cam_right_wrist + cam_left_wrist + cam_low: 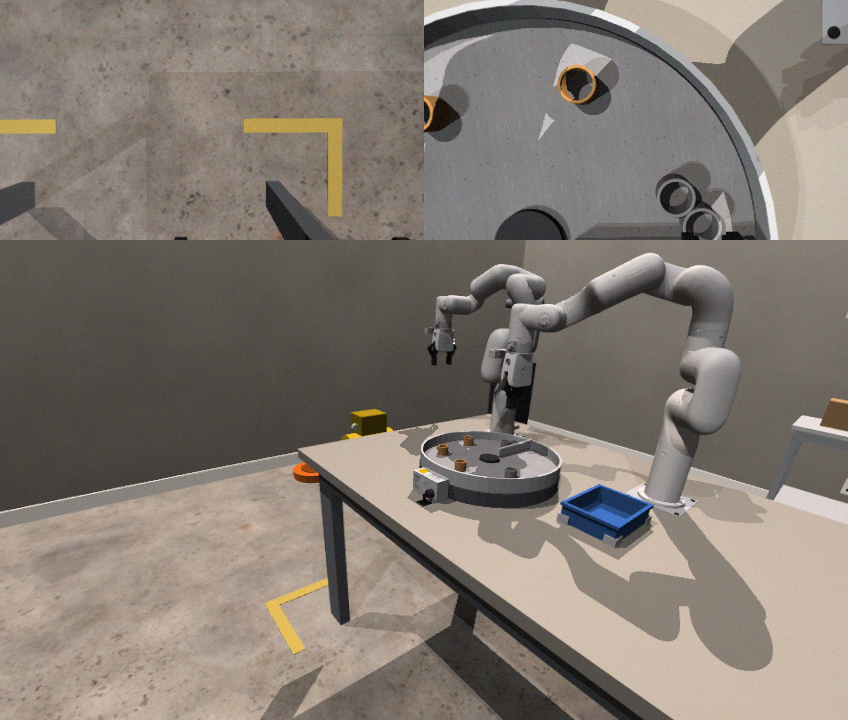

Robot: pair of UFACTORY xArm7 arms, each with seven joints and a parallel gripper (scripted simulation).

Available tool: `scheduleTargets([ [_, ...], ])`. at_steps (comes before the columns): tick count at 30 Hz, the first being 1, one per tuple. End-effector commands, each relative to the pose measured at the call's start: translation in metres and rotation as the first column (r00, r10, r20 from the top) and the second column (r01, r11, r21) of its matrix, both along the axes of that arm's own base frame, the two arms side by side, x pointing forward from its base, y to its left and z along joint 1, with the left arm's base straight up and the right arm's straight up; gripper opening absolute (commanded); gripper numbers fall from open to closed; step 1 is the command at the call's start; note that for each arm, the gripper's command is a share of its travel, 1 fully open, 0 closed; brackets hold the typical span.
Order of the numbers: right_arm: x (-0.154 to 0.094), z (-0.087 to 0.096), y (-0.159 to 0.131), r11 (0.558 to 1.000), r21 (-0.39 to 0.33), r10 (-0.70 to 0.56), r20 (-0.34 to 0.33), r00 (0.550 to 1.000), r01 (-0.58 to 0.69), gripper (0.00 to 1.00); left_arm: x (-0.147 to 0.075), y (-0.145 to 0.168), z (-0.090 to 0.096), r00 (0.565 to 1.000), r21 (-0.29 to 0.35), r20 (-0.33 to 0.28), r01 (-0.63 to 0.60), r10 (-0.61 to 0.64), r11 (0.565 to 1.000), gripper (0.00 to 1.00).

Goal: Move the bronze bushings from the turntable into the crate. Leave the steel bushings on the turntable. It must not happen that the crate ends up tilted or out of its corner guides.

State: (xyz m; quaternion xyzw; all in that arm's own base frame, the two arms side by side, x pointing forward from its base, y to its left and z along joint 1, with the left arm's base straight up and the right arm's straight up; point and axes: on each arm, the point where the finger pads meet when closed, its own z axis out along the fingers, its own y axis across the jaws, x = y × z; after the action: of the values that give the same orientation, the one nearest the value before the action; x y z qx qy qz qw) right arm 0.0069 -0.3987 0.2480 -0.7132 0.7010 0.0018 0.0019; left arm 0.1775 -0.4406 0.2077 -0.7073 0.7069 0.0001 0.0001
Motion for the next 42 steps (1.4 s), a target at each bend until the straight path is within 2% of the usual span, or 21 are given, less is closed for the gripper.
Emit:
scheduleTargets([
  [1, 0.0000, 0.0020, -0.0012, 1.000, -0.005, 0.000, 0.000, 1.000, 0.000, 1.00, 0.0004, -0.0010, 0.0017, 1.000, -0.004, 0.002, 0.000, 0.000, 1.000, 0.13],
  [42, 0.0000, 0.0020, -0.0012, 1.000, -0.005, 0.000, 0.000, 1.000, 0.000, 1.00, 0.0004, -0.0010, 0.0017, 1.000, -0.004, 0.002, 0.000, 0.000, 1.000, 0.15],
])
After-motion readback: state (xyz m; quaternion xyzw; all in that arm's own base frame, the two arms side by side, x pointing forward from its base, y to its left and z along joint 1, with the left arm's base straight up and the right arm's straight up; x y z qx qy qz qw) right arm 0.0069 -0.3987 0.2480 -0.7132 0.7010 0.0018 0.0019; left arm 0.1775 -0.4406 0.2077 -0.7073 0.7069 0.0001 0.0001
